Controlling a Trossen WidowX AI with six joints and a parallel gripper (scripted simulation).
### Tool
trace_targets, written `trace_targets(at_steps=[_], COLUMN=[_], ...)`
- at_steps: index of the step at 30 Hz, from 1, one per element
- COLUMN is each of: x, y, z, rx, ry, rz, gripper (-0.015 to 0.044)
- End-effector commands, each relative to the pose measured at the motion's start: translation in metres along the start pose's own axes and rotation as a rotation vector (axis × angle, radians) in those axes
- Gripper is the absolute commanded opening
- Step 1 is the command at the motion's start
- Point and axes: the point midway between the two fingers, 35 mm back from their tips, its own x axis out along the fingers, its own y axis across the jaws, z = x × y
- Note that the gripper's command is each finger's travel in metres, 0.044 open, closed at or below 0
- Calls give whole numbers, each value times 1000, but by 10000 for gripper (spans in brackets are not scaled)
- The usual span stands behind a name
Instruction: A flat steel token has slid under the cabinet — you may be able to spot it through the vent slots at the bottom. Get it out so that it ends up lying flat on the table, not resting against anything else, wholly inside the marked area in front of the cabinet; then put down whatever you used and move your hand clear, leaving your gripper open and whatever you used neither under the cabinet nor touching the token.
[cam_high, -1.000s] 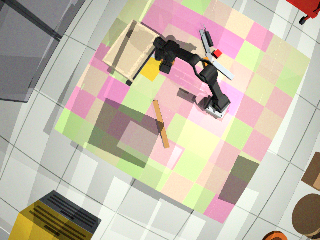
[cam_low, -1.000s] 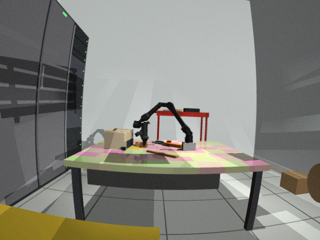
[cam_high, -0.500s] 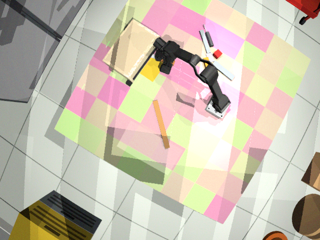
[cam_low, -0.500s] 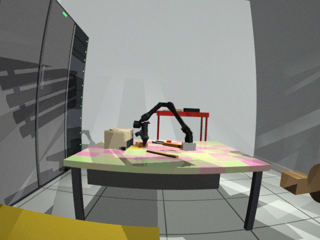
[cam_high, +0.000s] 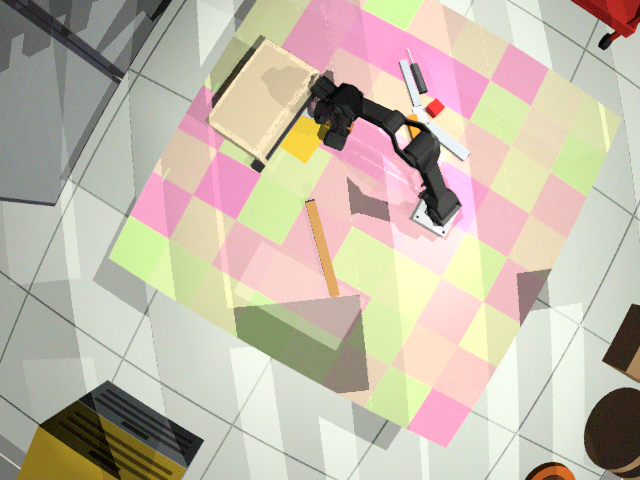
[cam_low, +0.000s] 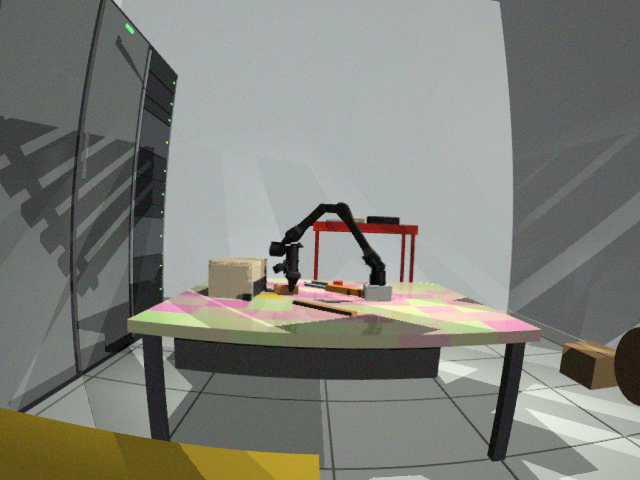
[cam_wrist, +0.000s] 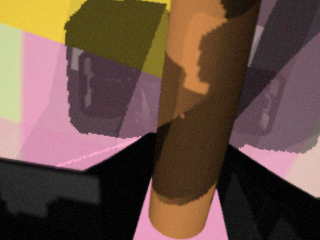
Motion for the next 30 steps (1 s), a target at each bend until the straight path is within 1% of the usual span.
trace_targets(at_steps=[1,30], x=[1,1], y=[0,-1], z=[-6,-36], rx=[-2,-2], ry=[1,4], rz=[3,3], gripper=[0,0])
